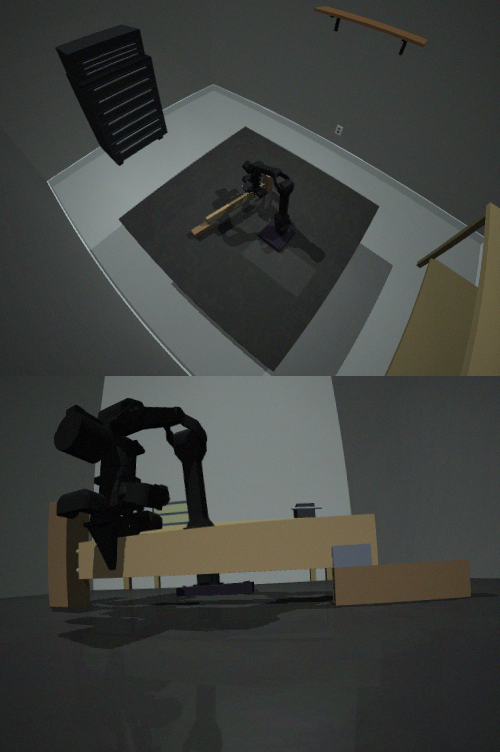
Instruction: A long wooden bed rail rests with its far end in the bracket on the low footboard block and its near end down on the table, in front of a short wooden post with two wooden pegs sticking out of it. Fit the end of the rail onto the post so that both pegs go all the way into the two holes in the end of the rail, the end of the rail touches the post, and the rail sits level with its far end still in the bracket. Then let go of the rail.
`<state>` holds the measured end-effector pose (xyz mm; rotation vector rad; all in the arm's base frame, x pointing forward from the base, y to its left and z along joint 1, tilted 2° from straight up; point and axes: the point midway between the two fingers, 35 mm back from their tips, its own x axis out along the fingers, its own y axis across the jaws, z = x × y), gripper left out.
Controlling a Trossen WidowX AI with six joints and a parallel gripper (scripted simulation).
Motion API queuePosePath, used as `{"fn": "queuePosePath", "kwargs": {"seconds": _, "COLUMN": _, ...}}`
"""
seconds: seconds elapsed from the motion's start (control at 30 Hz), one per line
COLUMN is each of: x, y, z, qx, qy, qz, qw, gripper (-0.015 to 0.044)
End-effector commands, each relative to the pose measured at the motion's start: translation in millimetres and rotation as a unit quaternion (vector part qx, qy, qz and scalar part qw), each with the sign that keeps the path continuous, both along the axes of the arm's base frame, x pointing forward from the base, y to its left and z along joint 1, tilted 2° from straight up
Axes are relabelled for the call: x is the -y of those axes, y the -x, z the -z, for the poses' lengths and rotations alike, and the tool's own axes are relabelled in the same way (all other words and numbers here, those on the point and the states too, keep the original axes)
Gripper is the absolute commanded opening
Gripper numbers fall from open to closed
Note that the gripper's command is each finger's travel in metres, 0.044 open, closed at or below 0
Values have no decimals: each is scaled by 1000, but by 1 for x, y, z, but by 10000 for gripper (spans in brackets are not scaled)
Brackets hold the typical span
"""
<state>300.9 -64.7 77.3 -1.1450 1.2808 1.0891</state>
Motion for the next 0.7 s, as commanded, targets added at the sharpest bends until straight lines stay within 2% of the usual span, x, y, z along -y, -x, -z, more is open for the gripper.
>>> {"fn": "queuePosePath", "kwargs": {"seconds": 0.0, "x": 0, "y": 0, "z": 0, "qx": 1, "qy": 1, "qz": 2, "qw": 1000, "gripper": 0}}
{"fn": "queuePosePath", "kwargs": {"seconds": 0.67, "x": 3, "y": 1, "z": -2, "qx": 1, "qy": 1, "qz": 2, "qw": 1000, "gripper": 0}}
